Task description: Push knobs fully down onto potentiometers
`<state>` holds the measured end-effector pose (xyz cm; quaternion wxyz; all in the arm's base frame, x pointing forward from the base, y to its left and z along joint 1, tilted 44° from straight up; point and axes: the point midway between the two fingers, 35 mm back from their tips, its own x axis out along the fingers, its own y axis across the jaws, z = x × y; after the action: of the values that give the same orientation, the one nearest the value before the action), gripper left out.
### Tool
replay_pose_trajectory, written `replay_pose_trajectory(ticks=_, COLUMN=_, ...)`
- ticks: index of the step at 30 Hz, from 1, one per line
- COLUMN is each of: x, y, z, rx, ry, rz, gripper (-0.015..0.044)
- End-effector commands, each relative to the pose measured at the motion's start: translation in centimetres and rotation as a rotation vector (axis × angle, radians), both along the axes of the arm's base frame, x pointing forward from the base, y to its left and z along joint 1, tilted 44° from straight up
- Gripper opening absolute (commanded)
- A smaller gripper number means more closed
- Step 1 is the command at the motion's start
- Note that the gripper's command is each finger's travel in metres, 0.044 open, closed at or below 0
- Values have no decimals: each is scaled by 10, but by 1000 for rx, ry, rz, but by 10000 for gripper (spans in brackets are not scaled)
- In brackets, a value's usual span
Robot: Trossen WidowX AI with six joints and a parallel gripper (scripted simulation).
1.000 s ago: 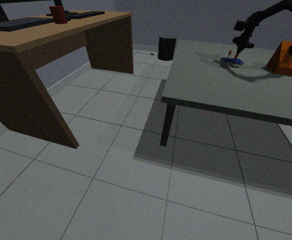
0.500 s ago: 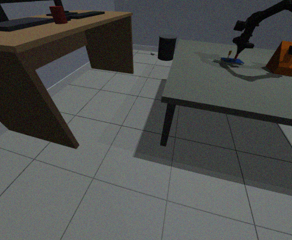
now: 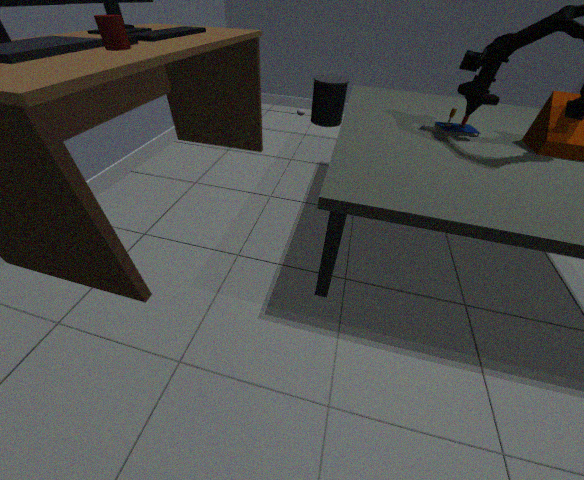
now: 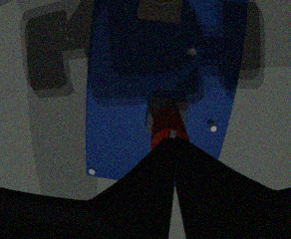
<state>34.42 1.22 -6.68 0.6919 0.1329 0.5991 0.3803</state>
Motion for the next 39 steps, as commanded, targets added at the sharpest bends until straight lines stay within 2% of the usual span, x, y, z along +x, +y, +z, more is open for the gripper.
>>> replay_pose_trajectory(ticks=1, x=1, y=6, z=-4, rx=5, ry=-2, rz=13, gripper=0)
replay_pose_trajectory(ticks=26, x=1, y=-11, z=14, rx=3, ry=-2, rz=13, gripper=0)
replay_pose_trajectory(ticks=34, x=0, y=-7, z=10, rx=9, ry=5, rz=7, gripper=210)
replay_pose_trajectory(ticks=39, x=14, y=-12, z=20, rx=12, ry=4, rz=17, gripper=79)
